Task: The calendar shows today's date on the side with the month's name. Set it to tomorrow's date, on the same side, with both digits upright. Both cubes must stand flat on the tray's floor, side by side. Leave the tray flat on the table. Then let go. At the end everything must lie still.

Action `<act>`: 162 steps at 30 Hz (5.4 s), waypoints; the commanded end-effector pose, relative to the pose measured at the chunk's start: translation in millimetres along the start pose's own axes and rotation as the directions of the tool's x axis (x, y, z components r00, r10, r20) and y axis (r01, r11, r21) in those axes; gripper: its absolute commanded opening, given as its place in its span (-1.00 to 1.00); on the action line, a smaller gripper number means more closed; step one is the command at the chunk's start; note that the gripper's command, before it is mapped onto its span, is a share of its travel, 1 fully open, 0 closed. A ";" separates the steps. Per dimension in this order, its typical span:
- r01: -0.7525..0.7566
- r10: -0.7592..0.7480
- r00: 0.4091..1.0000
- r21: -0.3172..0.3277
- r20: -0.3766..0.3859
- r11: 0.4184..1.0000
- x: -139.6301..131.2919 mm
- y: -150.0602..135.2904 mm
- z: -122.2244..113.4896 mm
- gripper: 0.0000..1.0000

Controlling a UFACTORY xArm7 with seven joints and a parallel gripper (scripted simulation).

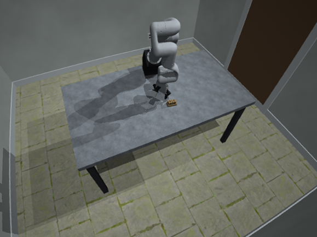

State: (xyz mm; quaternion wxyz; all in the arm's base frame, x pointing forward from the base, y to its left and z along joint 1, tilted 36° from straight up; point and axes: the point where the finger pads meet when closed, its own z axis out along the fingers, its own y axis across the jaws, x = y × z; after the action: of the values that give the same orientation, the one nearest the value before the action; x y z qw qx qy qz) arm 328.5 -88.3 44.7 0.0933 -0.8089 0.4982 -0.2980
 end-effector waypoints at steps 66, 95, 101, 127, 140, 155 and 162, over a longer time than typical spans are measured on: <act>0.627 -0.627 0.779 -0.009 -0.004 0.779 4.4 -12.2 -59.3 1.00; 0.999 -0.999 0.035 -0.012 0.009 0.035 4.8 -38.0 -55.8 1.00; 0.974 -0.974 -0.224 -0.008 0.011 -0.224 2.8 -48.6 -54.2 1.00; 0.629 -0.629 -0.777 0.000 0.000 -0.777 -10.0 -81.4 -49.4 -0.01; 0.629 -0.629 -0.777 0.000 0.000 -0.777 -10.0 -81.4 -49.4 -0.01; 0.629 -0.629 -0.777 0.000 0.000 -0.777 -10.0 -81.4 -49.4 -0.01; 0.629 -0.629 -0.777 0.000 0.000 -0.777 -10.0 -81.4 -49.4 -0.01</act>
State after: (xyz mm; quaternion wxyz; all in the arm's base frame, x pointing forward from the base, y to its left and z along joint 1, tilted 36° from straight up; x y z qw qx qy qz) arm 357.6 -32.9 116.5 -0.2492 -0.7397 -0.5963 -0.1873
